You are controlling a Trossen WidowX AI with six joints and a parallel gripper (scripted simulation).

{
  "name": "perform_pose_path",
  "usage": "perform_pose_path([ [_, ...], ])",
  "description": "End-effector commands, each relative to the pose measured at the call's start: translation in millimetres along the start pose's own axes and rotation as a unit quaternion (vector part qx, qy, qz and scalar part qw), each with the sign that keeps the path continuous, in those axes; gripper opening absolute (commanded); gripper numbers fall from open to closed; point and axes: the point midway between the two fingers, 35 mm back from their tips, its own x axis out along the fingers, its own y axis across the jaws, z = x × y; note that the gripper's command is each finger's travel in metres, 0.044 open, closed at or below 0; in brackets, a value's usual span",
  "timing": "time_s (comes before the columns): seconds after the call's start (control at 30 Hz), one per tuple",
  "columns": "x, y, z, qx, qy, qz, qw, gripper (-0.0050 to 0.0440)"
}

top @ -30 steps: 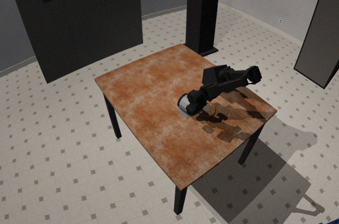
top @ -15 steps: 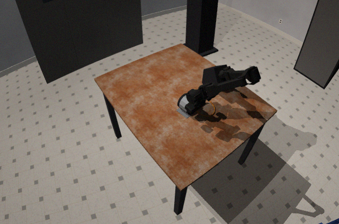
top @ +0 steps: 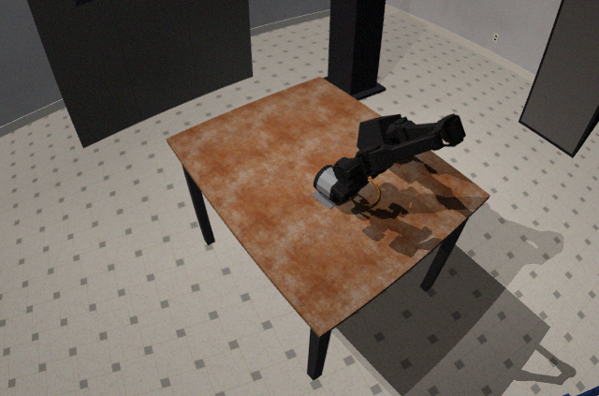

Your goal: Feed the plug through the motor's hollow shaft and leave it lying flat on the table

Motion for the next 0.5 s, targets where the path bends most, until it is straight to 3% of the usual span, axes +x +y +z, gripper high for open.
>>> perform_pose_path([
  [0.0,13.7,-3.6,5.8,0.002,0.0,-0.003,1.0,0.01],
  [0.47,21.3,-4.1,9.0,0.002,0.0,-0.003,1.0,0.01],
])
